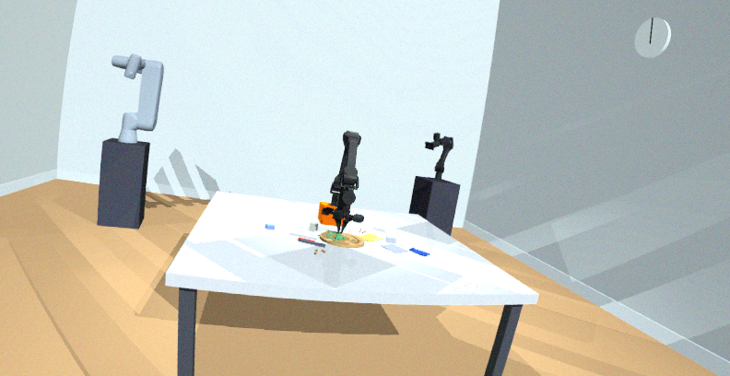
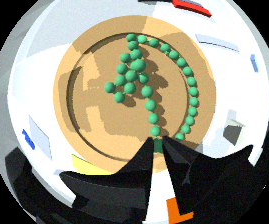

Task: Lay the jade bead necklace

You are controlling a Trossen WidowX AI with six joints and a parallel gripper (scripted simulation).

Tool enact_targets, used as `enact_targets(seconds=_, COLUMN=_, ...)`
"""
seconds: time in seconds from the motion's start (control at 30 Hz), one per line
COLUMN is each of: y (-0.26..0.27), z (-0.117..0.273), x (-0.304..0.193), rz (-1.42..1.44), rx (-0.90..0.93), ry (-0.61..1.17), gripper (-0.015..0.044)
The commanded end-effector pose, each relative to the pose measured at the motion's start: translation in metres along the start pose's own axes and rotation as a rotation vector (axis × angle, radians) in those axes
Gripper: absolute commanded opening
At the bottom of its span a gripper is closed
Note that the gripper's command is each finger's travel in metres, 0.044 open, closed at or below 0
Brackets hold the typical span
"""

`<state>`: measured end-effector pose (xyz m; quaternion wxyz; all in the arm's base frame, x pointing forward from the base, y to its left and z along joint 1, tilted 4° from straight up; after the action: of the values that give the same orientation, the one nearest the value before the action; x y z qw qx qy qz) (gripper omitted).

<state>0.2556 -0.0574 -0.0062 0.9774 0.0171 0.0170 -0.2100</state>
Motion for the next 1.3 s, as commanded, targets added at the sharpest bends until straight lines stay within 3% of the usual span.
enact_targets(seconds=0.0, y=0.005, z=0.001, x=-0.005, rz=0.000, rx=0.002, ry=0.001, gripper=0.0000)
enact_targets(seconds=1.27, y=0.021, z=-0.007, x=-0.023, rz=0.000, rx=0.003, ry=0.002, gripper=0.0000)
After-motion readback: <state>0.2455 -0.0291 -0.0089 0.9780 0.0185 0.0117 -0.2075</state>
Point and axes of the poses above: the point midway between the two fingers, 35 mm back from their tips, its own z axis back along the fingers, its own y axis across the jaws, x = y × z, the point moved 4 cm from there along z, back along the fingers, and after that the axes turned 15 degrees about z, right-handed, at the moved point
